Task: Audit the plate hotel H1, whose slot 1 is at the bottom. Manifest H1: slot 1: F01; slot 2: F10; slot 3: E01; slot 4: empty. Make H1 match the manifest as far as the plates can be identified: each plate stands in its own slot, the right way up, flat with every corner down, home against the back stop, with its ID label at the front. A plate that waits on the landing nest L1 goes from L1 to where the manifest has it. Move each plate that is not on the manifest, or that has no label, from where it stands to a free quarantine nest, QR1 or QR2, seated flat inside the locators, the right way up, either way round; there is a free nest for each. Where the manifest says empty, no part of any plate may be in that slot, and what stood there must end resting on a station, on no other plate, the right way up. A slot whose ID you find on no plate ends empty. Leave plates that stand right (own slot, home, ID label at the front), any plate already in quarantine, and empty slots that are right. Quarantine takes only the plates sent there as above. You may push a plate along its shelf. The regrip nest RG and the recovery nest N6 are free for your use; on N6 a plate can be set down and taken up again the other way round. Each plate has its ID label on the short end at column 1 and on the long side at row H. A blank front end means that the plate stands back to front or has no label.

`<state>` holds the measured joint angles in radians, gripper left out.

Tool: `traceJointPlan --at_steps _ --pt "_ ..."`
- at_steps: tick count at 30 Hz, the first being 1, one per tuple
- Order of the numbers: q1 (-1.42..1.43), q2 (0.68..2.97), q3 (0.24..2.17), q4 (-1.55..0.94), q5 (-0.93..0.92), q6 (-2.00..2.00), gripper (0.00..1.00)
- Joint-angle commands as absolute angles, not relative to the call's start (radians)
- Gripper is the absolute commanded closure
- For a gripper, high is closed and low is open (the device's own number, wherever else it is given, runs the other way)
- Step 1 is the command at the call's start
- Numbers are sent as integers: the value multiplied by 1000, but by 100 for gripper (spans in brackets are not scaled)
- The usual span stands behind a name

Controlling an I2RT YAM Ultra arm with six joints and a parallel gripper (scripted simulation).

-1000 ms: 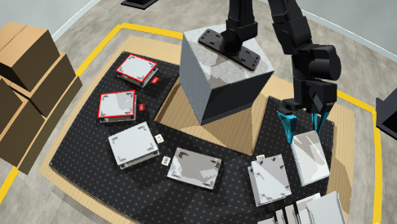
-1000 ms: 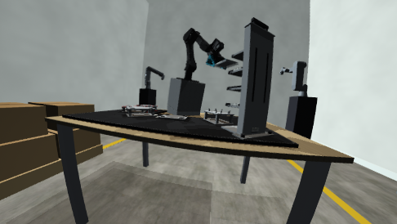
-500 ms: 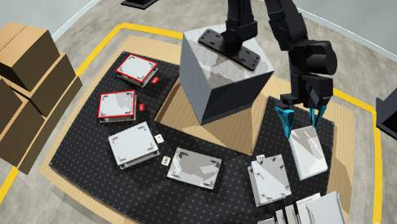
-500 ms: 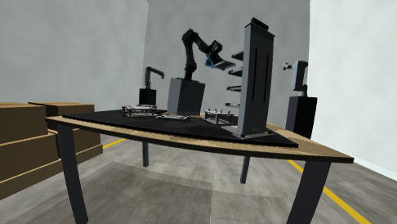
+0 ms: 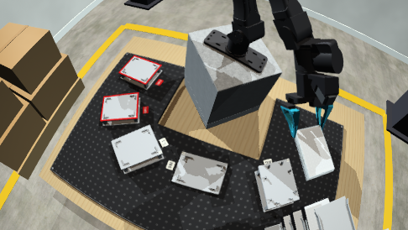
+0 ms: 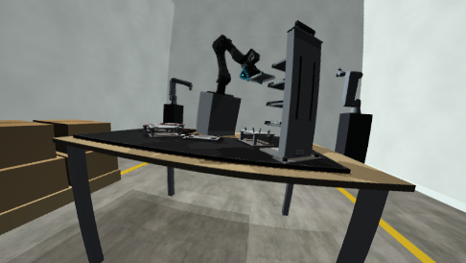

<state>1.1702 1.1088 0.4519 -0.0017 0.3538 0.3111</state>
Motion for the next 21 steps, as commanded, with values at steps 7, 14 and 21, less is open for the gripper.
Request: traceJointPlan --at_steps 7,14,21 --pt "1171 1118 447 35 361 313 14" --pt "1170 1130 438 57 361 313 14" --pt "1169 1139 432 72 361 312 14"
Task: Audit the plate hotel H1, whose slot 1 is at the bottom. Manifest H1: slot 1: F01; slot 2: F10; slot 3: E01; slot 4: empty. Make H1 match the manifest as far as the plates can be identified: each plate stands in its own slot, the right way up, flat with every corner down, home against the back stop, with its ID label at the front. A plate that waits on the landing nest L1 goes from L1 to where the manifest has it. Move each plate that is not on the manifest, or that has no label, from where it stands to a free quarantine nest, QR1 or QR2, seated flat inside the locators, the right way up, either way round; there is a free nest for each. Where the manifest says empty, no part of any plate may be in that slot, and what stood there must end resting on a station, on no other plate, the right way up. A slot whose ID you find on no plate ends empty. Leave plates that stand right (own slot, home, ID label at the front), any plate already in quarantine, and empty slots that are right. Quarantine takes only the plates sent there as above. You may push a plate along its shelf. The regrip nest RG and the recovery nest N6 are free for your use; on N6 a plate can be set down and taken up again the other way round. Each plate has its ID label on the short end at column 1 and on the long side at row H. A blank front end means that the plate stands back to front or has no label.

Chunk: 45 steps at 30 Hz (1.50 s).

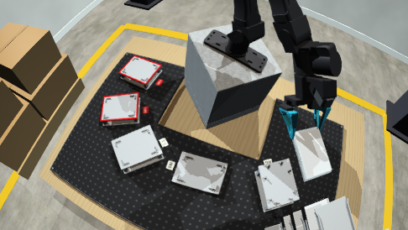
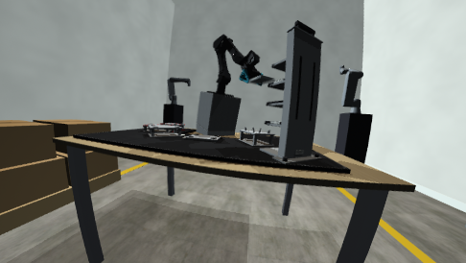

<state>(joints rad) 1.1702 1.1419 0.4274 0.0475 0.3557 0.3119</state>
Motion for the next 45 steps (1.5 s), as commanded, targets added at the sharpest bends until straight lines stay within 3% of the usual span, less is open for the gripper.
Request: traceJointPlan --at_steps 1,45 --pt "1169 1141 430 75 360 312 14" --pt "1166 1223 383 205 357 310 14"
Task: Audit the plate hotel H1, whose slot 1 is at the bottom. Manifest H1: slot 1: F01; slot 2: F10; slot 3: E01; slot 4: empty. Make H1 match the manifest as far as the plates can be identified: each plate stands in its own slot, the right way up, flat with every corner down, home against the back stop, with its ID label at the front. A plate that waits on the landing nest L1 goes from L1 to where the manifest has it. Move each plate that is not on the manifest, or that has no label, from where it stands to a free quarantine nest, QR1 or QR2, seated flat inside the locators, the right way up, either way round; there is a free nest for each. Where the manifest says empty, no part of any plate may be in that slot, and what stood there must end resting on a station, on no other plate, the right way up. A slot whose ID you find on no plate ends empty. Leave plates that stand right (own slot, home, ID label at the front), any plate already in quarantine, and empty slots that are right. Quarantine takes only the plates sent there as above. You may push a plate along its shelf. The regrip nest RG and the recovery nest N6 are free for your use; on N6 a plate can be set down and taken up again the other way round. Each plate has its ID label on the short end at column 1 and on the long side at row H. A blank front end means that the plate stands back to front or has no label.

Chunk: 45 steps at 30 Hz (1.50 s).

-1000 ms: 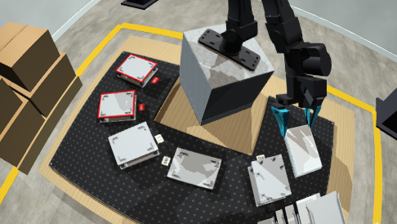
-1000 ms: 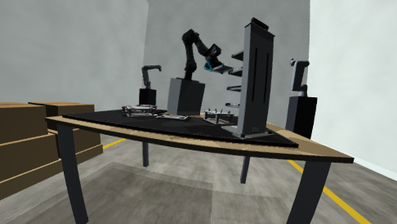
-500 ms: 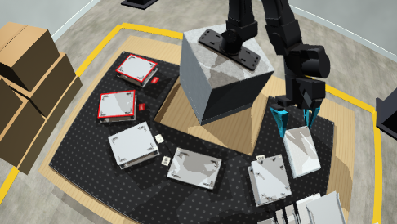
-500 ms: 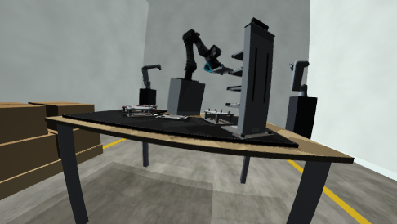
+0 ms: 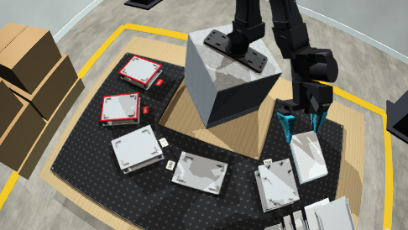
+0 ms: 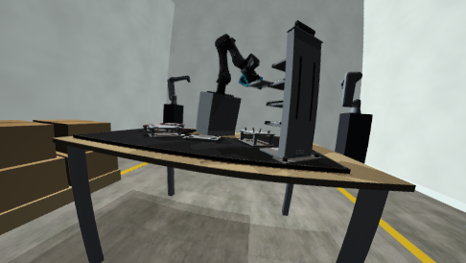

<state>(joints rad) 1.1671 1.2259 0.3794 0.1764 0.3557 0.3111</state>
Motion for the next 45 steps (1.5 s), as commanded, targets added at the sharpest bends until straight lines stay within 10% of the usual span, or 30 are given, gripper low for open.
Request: traceJointPlan --at_steps 1,45 --pt "1166 1223 383 205 357 310 14" --pt "1162 1321 344 343 354 308 14"
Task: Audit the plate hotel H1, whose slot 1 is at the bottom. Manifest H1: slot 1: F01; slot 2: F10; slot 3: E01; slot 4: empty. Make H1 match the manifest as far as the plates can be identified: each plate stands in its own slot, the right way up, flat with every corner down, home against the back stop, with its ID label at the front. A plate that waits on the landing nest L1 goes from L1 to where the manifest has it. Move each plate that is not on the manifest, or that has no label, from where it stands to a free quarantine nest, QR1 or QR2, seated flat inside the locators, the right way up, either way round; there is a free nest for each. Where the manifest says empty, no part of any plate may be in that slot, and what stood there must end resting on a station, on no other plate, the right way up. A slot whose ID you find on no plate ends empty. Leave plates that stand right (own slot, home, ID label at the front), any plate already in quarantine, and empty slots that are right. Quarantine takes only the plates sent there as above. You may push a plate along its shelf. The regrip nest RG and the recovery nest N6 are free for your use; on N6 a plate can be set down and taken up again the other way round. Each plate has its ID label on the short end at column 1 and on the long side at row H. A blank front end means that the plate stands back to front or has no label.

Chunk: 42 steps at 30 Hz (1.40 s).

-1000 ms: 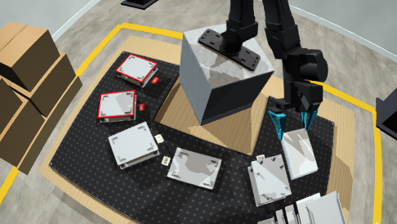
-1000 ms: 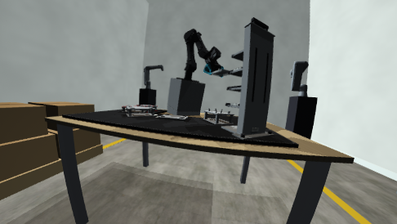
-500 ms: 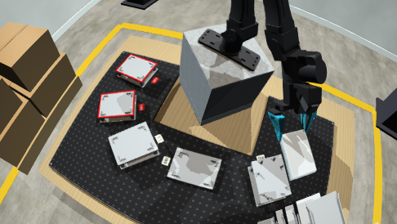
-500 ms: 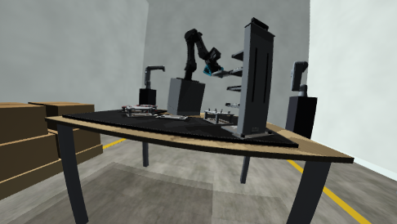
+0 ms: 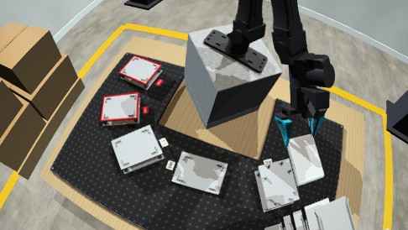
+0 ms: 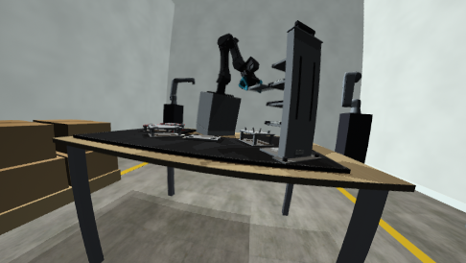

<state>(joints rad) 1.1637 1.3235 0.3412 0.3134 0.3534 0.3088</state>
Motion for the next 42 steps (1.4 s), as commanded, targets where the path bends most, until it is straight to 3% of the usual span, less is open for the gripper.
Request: traceJointPlan --at_steps 1,42 --pt "1162 1324 344 346 354 307 14" --pt "1159 1426 316 476 352 305 14"
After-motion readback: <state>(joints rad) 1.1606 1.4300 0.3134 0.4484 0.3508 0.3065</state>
